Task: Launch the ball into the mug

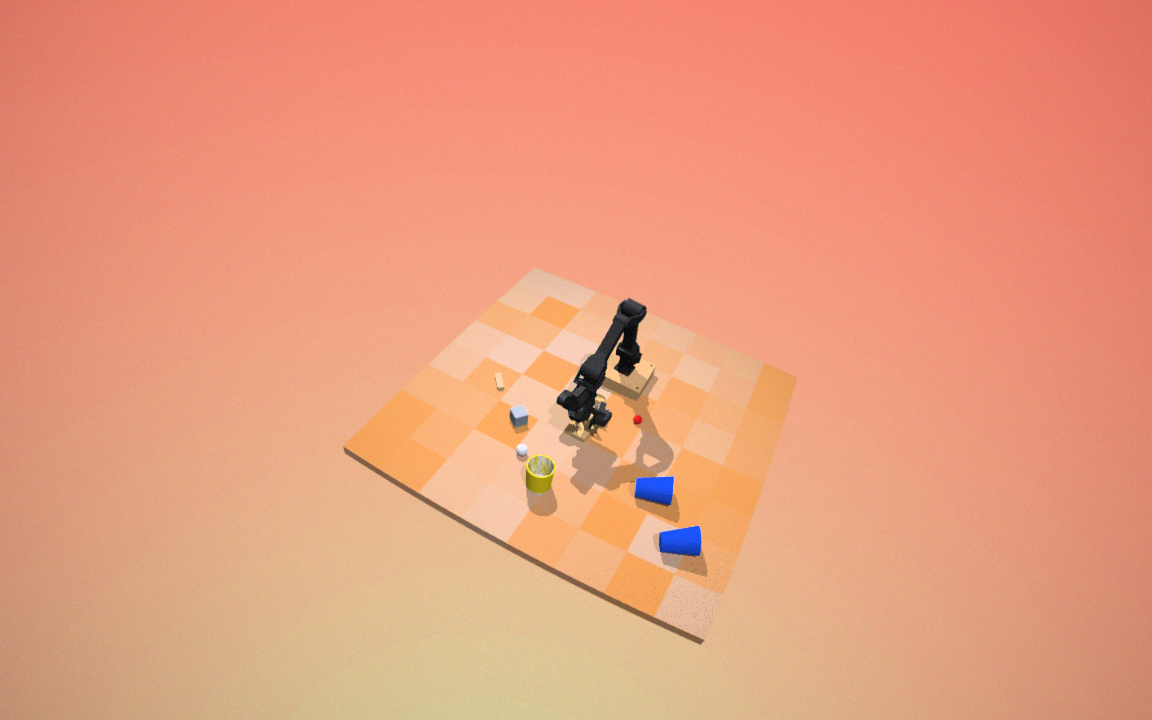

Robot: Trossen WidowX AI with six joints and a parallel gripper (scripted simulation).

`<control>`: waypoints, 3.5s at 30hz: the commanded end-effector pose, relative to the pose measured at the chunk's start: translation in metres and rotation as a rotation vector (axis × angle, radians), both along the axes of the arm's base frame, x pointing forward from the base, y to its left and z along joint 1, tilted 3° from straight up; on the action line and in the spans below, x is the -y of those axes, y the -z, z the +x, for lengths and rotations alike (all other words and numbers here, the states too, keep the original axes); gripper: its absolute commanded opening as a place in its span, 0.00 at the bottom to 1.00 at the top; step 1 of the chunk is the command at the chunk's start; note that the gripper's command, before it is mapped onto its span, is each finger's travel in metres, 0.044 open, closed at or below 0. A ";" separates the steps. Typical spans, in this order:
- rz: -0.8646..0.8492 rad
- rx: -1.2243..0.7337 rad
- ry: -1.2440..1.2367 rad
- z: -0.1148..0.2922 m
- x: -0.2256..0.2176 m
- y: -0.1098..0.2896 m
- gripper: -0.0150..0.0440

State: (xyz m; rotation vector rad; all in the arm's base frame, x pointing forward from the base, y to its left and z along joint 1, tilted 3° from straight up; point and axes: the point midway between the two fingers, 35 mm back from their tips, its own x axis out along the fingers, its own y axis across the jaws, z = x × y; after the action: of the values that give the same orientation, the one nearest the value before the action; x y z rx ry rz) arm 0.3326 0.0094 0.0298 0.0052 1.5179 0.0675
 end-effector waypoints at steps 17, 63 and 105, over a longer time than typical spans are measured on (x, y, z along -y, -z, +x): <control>0.001 0.000 0.000 -0.002 0.002 -0.050 0.25; 0.001 -0.010 0.000 0.001 0.000 -0.001 0.52; 0.009 -0.007 -0.031 -0.110 -0.124 -0.059 0.76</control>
State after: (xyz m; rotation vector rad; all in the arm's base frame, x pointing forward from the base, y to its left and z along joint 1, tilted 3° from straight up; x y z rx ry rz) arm 0.2517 0.1159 0.1049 -0.0096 1.5259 0.1013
